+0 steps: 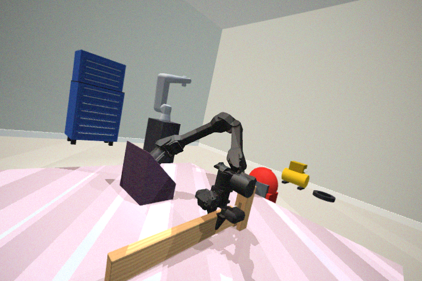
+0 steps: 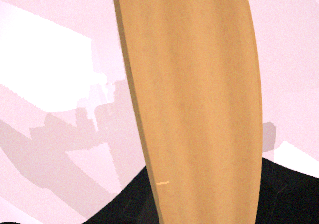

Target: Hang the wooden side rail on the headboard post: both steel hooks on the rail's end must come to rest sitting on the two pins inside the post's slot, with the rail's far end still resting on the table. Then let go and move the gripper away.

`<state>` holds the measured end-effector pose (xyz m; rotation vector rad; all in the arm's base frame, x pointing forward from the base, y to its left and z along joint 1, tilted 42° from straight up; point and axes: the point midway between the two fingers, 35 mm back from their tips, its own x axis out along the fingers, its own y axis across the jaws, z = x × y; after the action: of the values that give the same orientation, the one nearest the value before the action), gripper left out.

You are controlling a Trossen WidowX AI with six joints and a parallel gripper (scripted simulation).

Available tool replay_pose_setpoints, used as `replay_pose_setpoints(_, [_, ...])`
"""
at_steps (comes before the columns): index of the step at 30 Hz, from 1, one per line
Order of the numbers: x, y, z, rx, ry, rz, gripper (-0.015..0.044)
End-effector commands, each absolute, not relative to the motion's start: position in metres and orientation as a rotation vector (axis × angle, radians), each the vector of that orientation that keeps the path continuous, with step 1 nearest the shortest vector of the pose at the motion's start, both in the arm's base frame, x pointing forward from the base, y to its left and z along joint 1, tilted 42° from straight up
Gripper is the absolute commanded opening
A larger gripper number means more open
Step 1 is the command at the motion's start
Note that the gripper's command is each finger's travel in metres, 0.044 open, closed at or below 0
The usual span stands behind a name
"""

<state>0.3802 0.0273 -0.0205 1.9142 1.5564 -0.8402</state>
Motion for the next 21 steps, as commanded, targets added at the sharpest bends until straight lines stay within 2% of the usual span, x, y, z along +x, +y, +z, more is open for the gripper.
replay_pose_setpoints(1, [0.3826,0.0245,-0.0165,1.927,1.541,-0.837,0.0])
replay_pose_setpoints(21, [0.3828,0.0261,-0.0149,1.927,1.541,-0.837,0.0])
